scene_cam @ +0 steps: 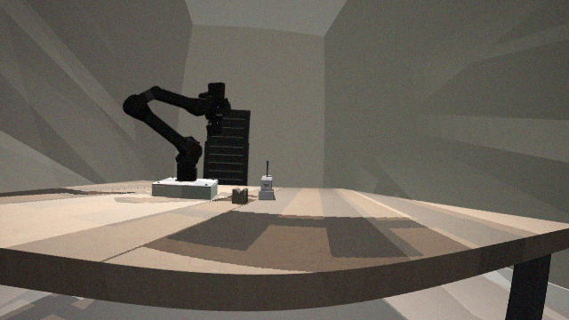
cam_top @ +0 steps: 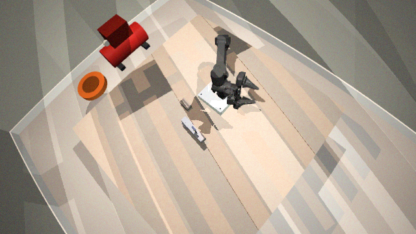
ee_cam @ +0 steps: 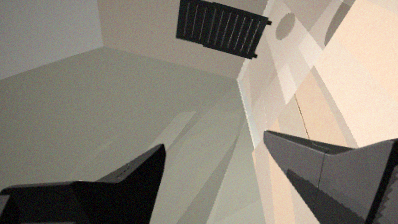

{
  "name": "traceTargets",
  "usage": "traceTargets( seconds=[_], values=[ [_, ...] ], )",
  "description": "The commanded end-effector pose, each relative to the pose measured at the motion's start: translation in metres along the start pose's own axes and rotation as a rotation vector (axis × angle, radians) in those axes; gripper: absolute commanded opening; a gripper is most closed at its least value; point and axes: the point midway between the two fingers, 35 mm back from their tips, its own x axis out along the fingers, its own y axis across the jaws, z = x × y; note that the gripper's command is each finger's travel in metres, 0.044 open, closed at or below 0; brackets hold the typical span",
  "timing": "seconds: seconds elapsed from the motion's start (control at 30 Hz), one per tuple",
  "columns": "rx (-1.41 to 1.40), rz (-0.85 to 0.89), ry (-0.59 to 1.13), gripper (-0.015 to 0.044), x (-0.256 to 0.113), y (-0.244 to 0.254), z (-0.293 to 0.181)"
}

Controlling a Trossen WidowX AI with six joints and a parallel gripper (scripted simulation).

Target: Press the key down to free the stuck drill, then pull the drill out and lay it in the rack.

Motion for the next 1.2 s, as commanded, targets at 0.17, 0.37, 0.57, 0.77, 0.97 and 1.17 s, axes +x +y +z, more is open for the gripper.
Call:
traceTargets(
  seconds=[0.17, 0.37, 0.57, 0.77, 0.97, 1.17],
  values=[
    [0.0, 0.0, 0.0, 0.0243, 0.0, 0.0, 0.0],
    [0.054, -0.105, -0.144, 0.0085, -0.003, -0.013, 0.04],
    [0.18, -0.452, -0.414, 0.0, -0.036, -0.067, 0.118],
    [0.289, -0.803, -0.515, 0.0, -0.084, -0.118, 0.151],
    [0.401, -1.143, -0.487, 0.0, -0.138, -0.158, 0.157],
    [0.527, -1.467, -0.328, 0.0, -0.197, -0.183, 0.145]
  ],
)
